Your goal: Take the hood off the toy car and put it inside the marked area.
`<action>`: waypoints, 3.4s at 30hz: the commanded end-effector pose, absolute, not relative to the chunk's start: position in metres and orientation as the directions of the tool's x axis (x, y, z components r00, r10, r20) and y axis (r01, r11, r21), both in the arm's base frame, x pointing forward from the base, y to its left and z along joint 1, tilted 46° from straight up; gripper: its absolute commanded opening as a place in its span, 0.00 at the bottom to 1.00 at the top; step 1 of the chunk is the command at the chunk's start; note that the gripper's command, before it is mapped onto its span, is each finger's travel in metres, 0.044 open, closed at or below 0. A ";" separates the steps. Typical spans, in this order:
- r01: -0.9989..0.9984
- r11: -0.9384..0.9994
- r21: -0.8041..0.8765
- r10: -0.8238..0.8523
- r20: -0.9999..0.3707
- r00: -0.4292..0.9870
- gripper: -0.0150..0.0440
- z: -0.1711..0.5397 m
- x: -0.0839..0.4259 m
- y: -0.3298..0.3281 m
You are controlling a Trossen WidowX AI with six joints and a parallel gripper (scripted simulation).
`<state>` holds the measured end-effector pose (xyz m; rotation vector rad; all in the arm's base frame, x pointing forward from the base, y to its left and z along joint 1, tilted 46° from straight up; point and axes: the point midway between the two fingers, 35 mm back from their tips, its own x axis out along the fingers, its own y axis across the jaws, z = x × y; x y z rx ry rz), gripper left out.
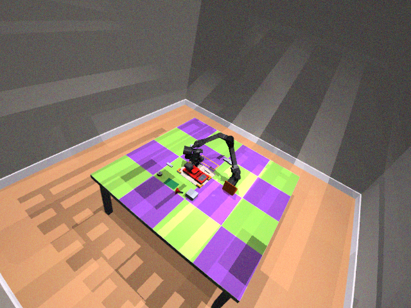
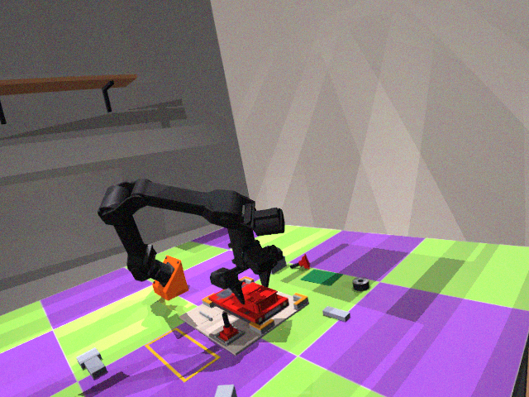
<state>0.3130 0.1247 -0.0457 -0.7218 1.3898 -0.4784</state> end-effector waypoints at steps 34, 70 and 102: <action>-0.108 0.702 -0.704 -0.690 -0.710 0.141 0.25 -0.033 0.311 0.137; -0.112 0.702 -0.703 -0.689 -0.711 0.140 0.25 0.020 0.310 0.155; -0.112 0.706 -0.700 -0.686 -0.714 0.139 0.25 0.126 0.312 0.056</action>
